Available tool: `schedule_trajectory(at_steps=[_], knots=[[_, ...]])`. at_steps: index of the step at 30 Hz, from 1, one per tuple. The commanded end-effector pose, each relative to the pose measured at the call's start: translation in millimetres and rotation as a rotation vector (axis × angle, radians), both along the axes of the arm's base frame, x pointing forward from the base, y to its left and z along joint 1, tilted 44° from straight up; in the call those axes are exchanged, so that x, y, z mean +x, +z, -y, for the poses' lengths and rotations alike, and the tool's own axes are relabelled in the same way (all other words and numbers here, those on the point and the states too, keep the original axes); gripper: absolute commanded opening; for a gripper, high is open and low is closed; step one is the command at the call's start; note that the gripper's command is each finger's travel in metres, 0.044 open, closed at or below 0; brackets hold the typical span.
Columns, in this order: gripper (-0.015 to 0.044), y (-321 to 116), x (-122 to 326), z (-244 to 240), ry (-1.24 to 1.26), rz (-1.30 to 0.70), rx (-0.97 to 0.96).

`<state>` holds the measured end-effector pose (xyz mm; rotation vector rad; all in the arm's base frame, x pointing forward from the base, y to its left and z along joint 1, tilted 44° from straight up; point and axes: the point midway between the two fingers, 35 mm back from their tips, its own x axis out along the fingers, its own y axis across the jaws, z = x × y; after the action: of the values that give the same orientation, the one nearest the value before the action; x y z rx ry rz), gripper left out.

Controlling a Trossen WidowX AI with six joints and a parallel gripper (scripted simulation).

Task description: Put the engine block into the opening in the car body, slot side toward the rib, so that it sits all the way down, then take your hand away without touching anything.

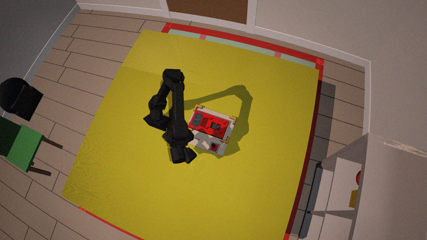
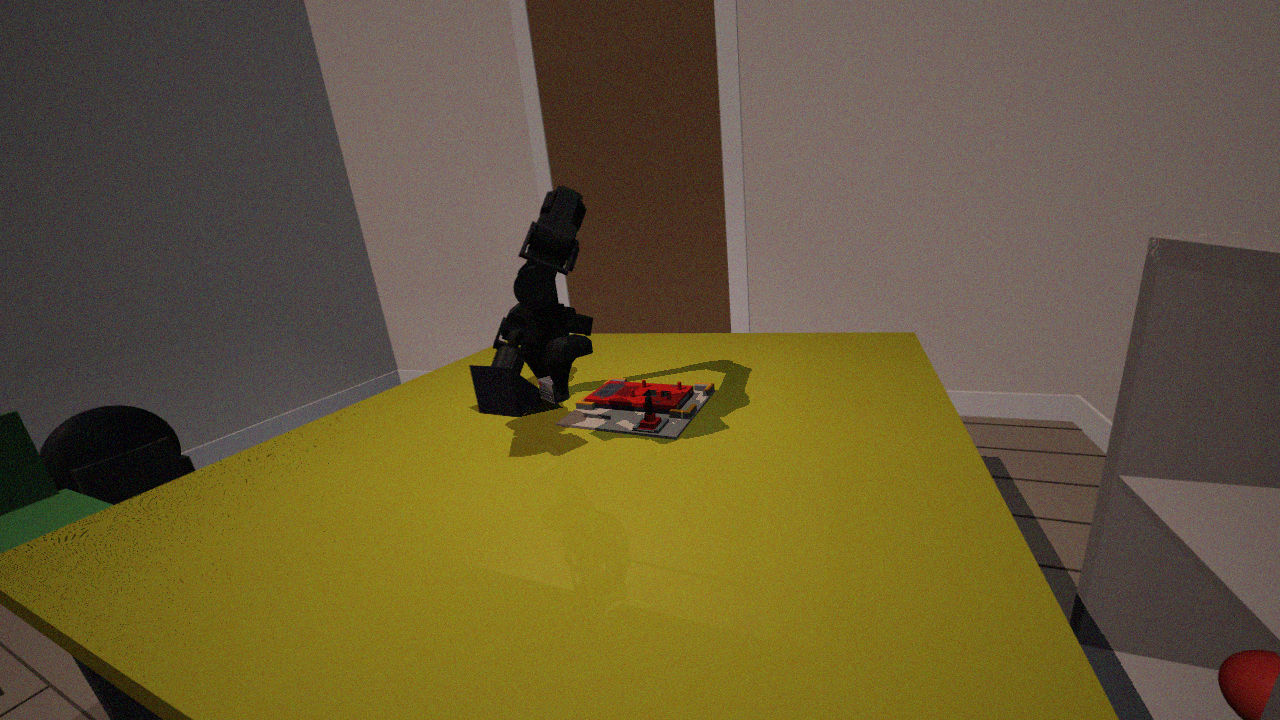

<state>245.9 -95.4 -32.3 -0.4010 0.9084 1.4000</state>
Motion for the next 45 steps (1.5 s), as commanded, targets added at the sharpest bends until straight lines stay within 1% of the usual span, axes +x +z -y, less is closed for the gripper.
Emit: schedule_trajectory(at_steps=[1, 45], knots=[[0.0000, -4.5, -2.3, -7.0, 0.000, -0.007, 0.009], [0.0000, -44.7, -7.1, -44.7, 0.000, -0.007, 0.012]])
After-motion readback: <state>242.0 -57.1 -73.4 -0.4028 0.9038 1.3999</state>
